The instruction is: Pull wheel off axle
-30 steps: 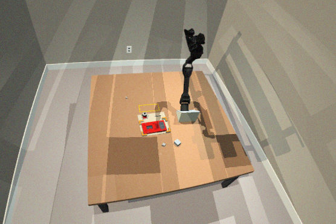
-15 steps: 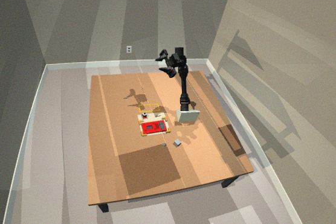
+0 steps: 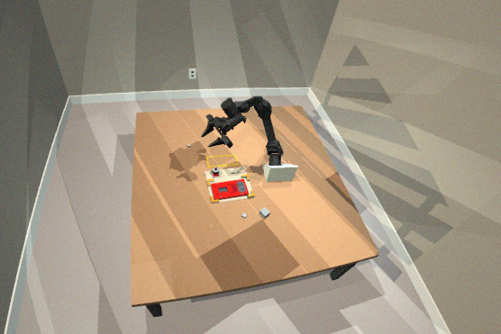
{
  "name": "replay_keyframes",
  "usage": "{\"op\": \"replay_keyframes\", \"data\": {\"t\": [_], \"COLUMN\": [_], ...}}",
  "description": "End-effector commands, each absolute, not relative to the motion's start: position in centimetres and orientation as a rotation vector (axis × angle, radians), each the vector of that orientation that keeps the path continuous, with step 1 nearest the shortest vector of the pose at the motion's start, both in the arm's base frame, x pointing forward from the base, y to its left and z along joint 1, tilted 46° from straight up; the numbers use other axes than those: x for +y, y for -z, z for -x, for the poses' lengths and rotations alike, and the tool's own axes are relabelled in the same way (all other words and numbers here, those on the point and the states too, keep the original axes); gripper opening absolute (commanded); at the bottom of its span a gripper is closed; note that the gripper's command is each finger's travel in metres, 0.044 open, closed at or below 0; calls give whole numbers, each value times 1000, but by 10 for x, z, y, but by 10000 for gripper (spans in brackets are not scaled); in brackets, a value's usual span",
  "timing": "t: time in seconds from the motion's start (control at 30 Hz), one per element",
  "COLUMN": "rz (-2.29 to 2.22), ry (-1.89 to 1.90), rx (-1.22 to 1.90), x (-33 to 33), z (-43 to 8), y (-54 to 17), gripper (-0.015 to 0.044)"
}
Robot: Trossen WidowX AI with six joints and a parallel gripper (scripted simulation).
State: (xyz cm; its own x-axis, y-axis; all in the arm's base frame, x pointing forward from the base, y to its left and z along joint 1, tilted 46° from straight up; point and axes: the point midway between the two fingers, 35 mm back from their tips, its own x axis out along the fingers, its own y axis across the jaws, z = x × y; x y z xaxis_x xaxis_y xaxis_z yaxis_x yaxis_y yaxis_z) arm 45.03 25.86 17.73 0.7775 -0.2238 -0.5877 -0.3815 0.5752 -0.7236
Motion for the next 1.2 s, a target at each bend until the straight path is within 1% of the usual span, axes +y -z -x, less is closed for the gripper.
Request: {"op": "replay_keyframes", "data": {"t": [0.0, 0.2, 0.47, 0.93, 1.17], "rz": [906, 772, 593, 580, 580], "ry": [8, 248, 630, 663, 662], "rx": [898, 1190, 1519, 1543, 1542], "x": [204, 113, 7, 2, -25], "z": [-451, -433, -380, -369, -368], "y": [-138, -92, -59, -55, -28], "gripper": [300, 300, 300, 300, 300]}}
